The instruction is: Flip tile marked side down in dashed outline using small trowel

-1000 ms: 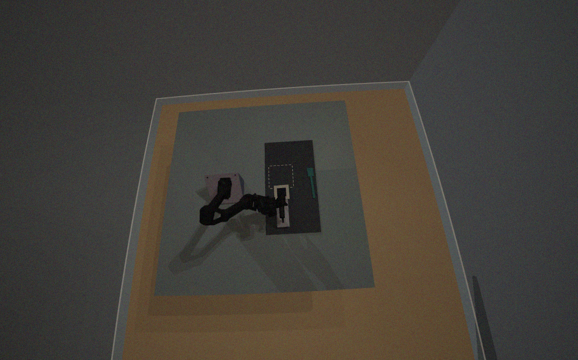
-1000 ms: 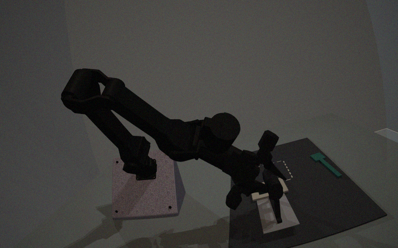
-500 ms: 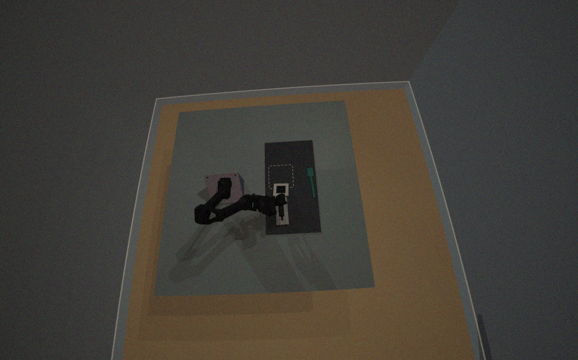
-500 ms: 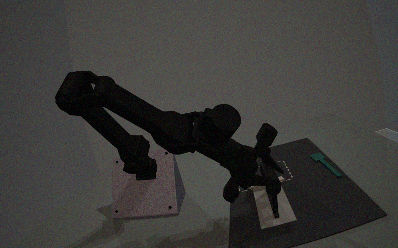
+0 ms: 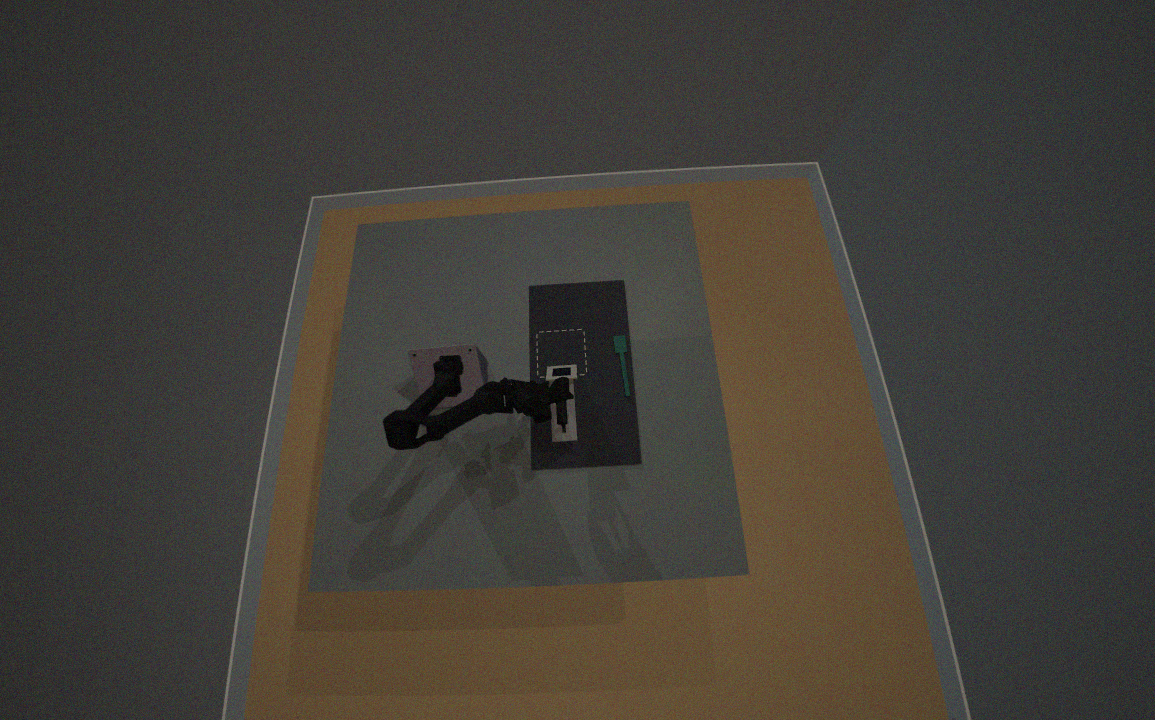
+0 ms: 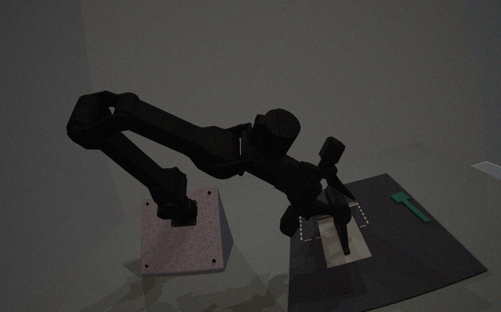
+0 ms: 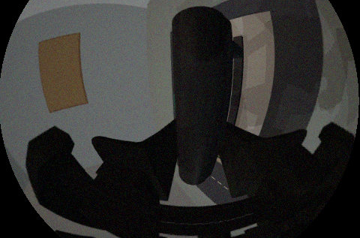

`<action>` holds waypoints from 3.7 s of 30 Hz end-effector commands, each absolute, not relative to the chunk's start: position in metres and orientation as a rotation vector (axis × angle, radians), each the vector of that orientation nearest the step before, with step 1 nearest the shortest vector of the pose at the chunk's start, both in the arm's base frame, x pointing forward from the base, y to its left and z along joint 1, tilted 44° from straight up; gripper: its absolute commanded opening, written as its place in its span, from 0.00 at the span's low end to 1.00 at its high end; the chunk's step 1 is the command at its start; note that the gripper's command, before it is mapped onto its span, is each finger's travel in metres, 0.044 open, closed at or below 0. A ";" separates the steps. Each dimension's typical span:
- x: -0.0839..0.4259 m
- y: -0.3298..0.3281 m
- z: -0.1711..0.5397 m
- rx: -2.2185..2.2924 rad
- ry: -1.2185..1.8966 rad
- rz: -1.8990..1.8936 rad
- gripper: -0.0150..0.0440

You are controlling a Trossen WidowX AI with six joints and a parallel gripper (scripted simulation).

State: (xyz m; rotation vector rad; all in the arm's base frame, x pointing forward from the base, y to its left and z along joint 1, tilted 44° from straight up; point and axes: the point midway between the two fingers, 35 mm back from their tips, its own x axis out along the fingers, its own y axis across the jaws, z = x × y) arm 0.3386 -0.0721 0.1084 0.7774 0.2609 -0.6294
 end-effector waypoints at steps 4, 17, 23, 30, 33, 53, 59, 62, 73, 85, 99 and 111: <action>0.339 -0.052 0.103 0.782 0.261 -0.619 0.25; 0.339 -0.029 0.081 0.783 0.262 -0.619 0.25; 0.339 -0.026 0.074 0.783 0.262 -0.619 0.25; 0.340 -0.029 0.083 0.783 0.262 -0.619 0.25; 0.341 -0.033 0.094 0.783 0.262 -0.619 0.25; 0.335 -0.049 0.139 0.782 0.260 -0.619 0.25; 0.335 -0.049 0.139 0.782 0.260 -0.619 0.25; 0.335 -0.049 0.139 0.782 0.260 -0.619 0.25; 0.335 -0.049 0.139 0.782 0.260 -0.619 0.25; 0.335 -0.049 0.139 0.782 0.260 -0.619 0.25; 0.343 -0.039 0.126 0.773 0.303 -0.610 0.25; 0.366 0.001 0.090 0.733 0.441 -0.535 0.25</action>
